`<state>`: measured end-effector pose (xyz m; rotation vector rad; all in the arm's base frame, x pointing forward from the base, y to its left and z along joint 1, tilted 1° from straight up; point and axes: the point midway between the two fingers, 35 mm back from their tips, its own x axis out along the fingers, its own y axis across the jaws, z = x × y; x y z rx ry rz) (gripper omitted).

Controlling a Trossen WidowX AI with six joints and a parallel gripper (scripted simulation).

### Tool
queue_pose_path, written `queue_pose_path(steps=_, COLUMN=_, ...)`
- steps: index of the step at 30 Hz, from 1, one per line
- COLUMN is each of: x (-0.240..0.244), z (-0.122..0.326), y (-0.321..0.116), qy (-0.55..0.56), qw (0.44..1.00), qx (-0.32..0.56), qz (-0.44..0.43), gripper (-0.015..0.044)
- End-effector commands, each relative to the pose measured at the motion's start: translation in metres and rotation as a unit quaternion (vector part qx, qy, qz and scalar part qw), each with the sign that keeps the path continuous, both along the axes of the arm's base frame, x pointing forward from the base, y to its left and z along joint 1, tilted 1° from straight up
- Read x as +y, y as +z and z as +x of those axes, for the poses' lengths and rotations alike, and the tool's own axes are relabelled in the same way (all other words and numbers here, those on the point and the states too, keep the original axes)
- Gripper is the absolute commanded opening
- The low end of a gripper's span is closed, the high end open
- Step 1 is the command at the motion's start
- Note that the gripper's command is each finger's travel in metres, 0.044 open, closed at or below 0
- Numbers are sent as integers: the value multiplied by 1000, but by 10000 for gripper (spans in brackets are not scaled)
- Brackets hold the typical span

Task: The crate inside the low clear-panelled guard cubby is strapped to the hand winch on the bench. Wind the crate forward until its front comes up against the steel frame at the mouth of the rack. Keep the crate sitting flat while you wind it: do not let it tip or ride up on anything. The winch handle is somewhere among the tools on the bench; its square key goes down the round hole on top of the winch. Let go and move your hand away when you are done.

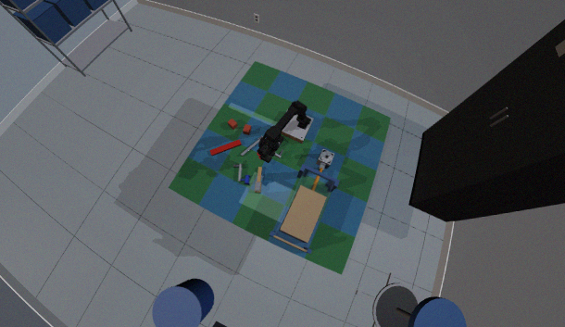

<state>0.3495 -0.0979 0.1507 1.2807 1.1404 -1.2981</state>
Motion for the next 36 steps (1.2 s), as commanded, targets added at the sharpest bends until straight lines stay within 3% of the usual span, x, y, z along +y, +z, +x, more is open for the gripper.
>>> queue_pose_path(steps=1, x=0, z=1, y=4, qy=-2, qw=1000, qx=-5, qz=-2, gripper=0)
queue_pose_path(steps=18, x=72, z=7, y=6, qy=171, qw=985, qx=-18, qz=-3, gripper=0)
queue_pose_path(steps=36, x=166, z=-9, y=11, qy=369, qw=929, qx=-38, qz=-6, gripper=0)
